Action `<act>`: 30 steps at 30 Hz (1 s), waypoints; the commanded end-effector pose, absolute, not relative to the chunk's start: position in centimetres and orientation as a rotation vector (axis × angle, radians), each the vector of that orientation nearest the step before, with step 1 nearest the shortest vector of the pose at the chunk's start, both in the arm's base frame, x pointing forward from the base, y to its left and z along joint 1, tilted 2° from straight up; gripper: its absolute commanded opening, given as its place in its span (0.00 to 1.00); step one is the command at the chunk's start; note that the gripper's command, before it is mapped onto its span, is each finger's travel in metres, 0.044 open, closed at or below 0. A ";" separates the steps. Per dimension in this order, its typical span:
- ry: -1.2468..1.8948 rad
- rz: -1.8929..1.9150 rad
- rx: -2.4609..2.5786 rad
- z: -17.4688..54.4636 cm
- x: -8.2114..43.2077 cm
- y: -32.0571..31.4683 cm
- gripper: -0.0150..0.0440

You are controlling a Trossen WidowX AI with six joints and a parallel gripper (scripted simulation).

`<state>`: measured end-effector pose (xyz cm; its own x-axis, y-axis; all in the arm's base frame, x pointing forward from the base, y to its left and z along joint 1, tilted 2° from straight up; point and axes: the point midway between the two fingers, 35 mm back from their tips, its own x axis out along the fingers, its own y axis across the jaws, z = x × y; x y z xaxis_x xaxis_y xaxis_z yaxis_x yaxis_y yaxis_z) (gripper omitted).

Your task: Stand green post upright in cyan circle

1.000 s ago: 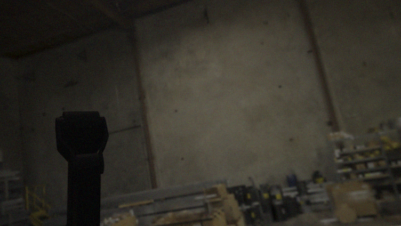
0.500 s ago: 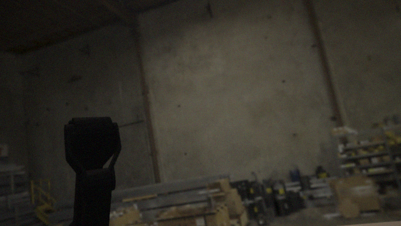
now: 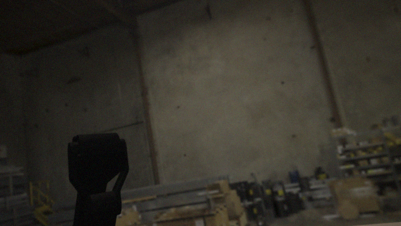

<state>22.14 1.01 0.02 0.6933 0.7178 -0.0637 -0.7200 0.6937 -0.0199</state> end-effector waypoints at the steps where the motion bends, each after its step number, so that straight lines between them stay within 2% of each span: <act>1: 0.055 0.809 -0.055 -1.1 22.4 1.0 0.29; 12: 0.056 0.810 -0.055 -1.2 22.4 1.0 0.29; 26: 0.056 0.810 -0.055 -1.2 22.4 1.0 0.92; 30: 0.055 0.808 -0.054 -0.7 22.5 0.9 0.93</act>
<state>22.31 1.07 -1.09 0.6873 0.7231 -0.0688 -0.7257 0.6877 -0.0217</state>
